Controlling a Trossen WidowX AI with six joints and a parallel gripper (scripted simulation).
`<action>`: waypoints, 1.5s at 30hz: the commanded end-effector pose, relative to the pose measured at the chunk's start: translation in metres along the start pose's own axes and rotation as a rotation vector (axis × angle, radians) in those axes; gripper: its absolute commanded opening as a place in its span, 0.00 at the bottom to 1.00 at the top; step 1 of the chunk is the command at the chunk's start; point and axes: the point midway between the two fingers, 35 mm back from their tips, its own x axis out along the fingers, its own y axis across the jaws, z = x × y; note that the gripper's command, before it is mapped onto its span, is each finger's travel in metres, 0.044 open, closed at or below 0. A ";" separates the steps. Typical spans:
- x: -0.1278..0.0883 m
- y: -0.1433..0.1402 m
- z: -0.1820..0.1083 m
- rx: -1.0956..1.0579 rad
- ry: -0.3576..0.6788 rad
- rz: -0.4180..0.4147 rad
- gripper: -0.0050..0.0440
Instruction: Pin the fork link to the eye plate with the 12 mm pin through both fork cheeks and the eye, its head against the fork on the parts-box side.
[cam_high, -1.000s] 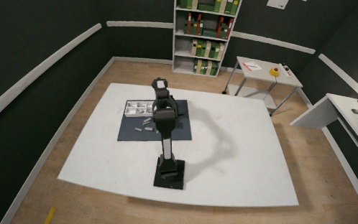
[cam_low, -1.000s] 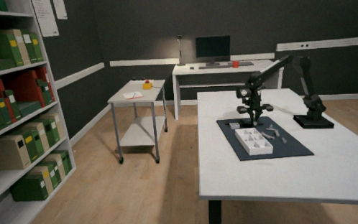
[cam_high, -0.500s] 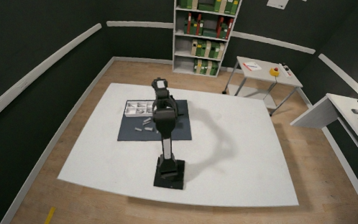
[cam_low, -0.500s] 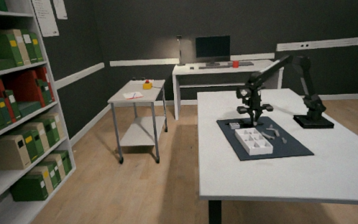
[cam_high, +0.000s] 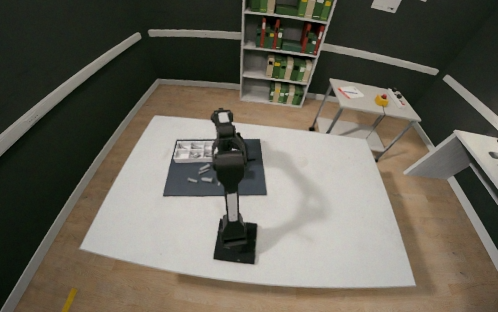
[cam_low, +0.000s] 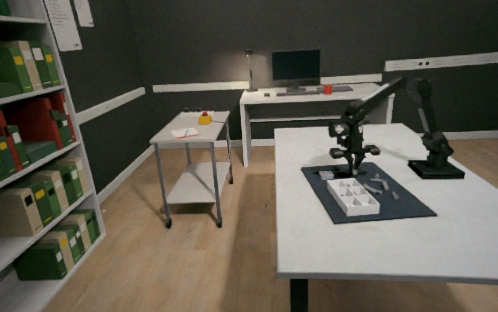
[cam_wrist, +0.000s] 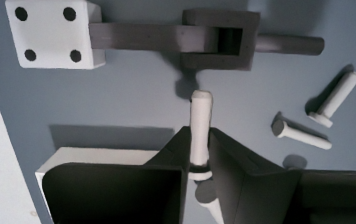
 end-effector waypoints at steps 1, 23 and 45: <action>-0.004 0.004 0.000 -0.001 0.003 0.014 0.00; -0.003 0.004 -0.001 0.002 -0.045 0.016 0.00; 0.007 0.000 -0.002 0.001 -0.091 0.002 0.00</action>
